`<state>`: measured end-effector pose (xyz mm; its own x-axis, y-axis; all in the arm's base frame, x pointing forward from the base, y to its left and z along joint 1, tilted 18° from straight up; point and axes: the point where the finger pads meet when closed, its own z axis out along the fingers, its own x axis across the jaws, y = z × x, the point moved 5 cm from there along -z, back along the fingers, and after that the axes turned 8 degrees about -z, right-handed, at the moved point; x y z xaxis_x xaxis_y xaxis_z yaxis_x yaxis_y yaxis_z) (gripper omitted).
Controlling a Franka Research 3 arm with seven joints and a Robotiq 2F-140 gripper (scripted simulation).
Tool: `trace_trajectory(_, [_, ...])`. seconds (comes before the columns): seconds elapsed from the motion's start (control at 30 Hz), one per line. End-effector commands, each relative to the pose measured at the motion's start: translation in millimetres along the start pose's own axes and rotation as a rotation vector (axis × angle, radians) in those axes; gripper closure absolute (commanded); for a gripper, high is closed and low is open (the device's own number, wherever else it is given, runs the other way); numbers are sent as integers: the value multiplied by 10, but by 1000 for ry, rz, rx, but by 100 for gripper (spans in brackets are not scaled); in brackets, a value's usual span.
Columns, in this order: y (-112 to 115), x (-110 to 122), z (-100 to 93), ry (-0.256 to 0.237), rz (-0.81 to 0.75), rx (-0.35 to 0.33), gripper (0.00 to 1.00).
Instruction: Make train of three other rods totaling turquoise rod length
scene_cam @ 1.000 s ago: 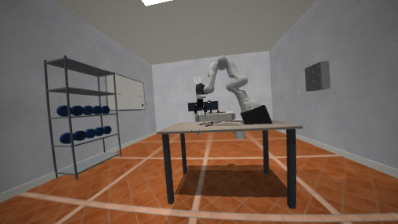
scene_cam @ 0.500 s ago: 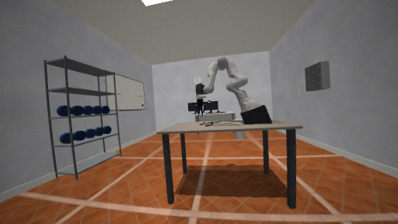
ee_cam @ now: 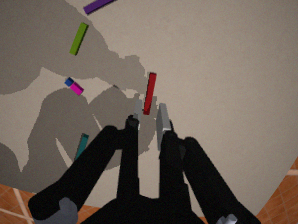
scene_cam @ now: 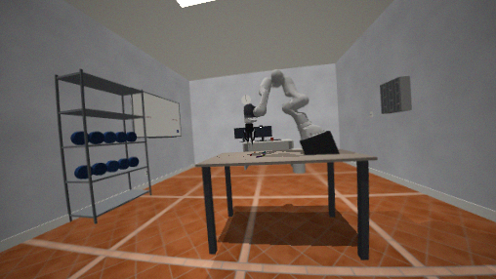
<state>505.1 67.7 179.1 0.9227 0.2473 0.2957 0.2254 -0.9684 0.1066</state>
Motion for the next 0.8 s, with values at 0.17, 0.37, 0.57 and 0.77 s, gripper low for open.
trace_trajectory(0.17, [-3,4,1,-2,-5,1,85])
trace_trajectory(0.37, [-2,5,33,-2,-6,3,85])
trace_trajectory(0.57, [-2,5,82,-2,-6,3,85])
trace_trajectory(0.77, [-1,5,149,-2,-6,3,85])
